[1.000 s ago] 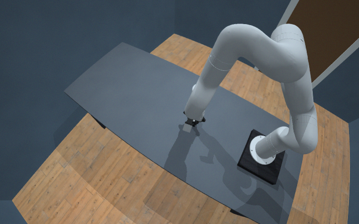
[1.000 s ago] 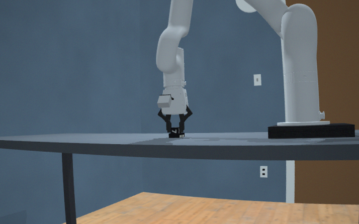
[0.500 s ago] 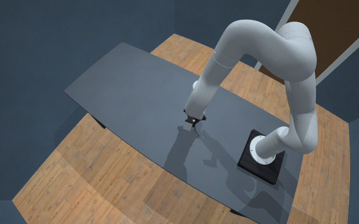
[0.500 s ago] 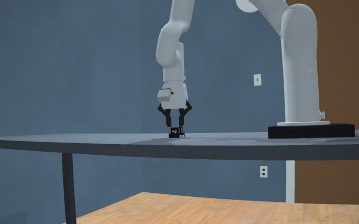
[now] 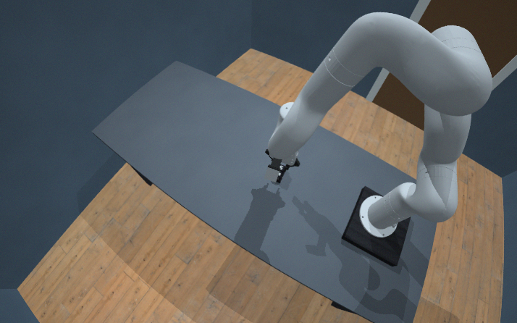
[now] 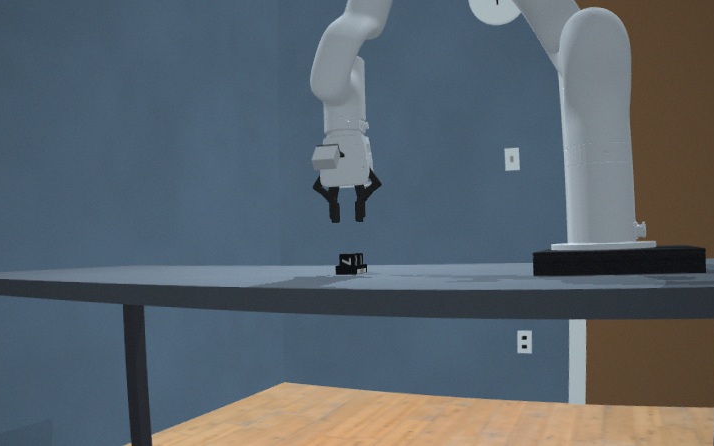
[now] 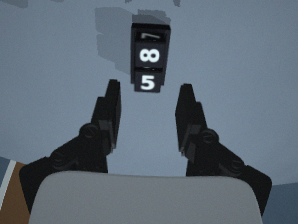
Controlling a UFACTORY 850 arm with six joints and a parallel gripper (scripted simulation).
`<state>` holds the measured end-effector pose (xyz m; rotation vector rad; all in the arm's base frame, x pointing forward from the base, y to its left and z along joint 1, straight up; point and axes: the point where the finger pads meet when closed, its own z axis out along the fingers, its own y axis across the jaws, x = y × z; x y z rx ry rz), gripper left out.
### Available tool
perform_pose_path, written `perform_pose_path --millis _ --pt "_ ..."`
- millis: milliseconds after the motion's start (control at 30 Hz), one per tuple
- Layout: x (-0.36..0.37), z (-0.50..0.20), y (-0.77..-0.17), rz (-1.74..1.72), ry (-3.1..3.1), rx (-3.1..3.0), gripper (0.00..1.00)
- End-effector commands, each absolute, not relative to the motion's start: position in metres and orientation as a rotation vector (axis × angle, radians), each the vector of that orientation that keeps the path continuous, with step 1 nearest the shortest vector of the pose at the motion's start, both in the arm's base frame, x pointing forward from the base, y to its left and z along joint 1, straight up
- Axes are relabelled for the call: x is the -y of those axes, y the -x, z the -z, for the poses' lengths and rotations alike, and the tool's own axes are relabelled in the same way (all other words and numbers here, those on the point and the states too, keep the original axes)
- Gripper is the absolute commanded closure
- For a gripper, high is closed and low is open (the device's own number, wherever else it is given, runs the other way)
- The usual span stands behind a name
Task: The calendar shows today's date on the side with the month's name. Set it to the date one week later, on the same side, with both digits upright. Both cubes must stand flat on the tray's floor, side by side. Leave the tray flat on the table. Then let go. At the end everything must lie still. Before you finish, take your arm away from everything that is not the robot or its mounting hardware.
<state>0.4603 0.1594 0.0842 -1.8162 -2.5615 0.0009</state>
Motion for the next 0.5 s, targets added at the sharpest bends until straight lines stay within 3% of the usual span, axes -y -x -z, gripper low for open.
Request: perform_pose_path --millis 0,67,100,467 --pt "-0.1596 -0.0928 -0.4606 0.0 1.816 2.562 0.53" --pt "-0.1596 -0.0931 -0.4606 0.0 1.816 2.562 0.53" --pt "-0.1596 -0.0931 -0.4606 0.0 1.816 2.562 0.0" --pt "-0.1596 -0.0931 -0.4606 0.0 1.816 2.562 0.0"
